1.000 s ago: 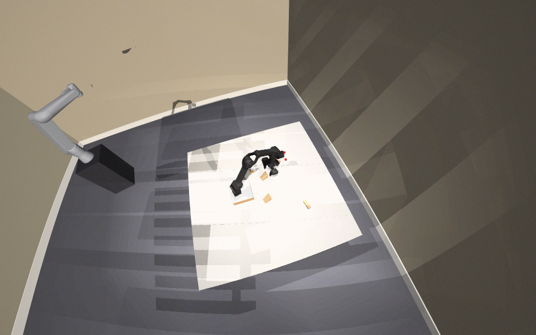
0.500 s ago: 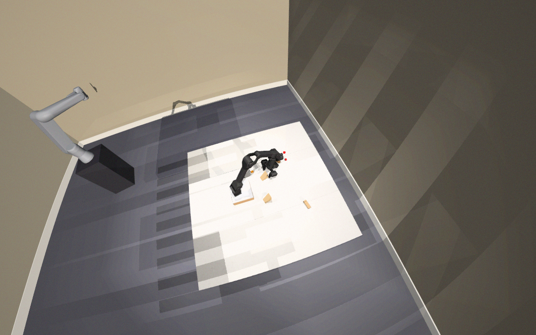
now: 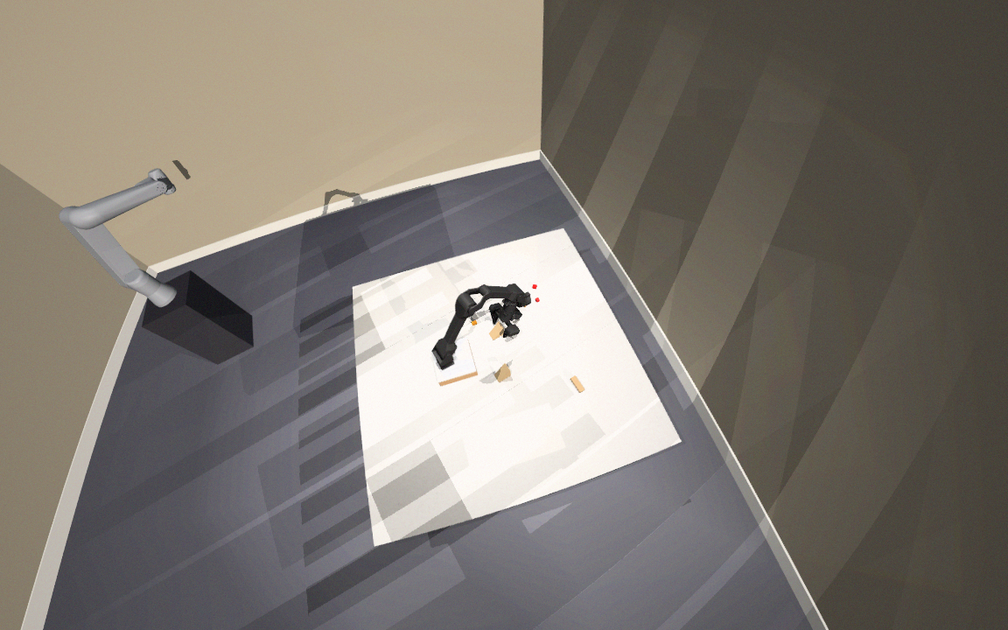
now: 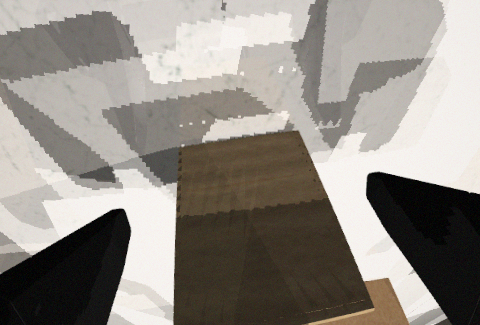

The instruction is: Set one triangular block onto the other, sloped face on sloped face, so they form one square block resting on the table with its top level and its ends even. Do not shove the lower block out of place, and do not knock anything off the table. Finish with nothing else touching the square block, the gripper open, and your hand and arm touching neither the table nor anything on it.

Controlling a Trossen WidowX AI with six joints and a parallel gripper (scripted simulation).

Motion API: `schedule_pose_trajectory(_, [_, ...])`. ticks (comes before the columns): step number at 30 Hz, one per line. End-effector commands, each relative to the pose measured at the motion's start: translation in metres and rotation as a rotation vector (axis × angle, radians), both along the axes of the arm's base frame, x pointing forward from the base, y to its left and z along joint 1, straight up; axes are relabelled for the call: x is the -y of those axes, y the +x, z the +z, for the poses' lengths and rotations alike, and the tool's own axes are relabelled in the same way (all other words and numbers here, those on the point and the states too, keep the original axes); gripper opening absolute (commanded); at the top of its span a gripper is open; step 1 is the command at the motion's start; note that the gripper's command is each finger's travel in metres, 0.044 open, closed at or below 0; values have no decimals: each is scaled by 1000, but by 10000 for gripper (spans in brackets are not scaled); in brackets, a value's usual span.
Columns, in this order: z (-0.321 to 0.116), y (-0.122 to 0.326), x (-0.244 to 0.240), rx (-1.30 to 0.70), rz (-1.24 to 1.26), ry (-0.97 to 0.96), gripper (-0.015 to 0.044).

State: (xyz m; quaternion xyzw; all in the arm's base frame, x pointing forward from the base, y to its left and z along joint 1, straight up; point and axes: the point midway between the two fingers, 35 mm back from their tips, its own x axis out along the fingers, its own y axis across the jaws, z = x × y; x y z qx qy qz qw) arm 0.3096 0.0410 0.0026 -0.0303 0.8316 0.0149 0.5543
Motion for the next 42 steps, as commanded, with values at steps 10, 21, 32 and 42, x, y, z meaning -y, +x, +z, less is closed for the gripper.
schedule_pose_trajectory(10, [-9,-7,0,-9,4,11,335])
schedule_pose_trajectory(21, [-9,-7,0,-9,4,11,164])
schedule_pose_trajectory(32, [-6,-7,1,-8,0,6,0])
schedule_pose_trajectory(42, [0,-15,1,148,0,17,0])
